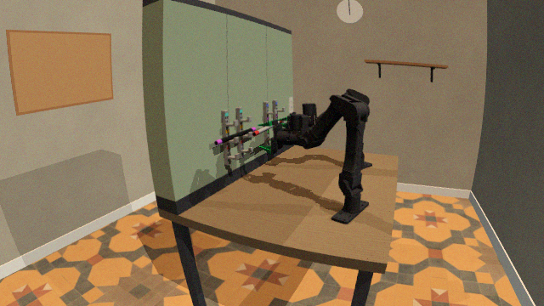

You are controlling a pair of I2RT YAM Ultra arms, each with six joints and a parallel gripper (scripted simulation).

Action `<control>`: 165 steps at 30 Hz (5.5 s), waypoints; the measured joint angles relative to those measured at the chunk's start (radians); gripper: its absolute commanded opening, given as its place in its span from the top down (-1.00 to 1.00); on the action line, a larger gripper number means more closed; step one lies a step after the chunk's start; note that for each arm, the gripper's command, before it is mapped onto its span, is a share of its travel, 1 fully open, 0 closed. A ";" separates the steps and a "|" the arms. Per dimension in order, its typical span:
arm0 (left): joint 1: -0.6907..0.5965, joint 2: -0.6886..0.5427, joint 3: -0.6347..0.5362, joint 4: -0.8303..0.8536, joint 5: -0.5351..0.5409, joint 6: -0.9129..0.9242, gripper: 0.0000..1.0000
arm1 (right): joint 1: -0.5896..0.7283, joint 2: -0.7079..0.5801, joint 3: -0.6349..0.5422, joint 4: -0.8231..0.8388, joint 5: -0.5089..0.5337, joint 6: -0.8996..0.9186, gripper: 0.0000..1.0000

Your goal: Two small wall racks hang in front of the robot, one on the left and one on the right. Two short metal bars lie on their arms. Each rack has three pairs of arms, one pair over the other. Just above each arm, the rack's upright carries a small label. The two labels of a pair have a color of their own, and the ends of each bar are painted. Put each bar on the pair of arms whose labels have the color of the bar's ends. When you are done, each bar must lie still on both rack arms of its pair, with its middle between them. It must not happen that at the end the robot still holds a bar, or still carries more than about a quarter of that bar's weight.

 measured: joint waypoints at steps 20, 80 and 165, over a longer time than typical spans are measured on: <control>0.000 0.000 0.000 0.000 0.000 0.000 -1.00 | 0.000 0.021 0.013 -0.004 0.000 0.000 1.00; -0.016 0.005 0.000 0.008 -0.012 0.000 -1.00 | -0.008 0.013 -0.009 0.001 -0.003 0.000 1.00; -0.196 0.105 0.058 0.013 -0.192 0.000 -1.00 | -0.008 -0.023 0.007 -0.069 -0.003 0.000 1.00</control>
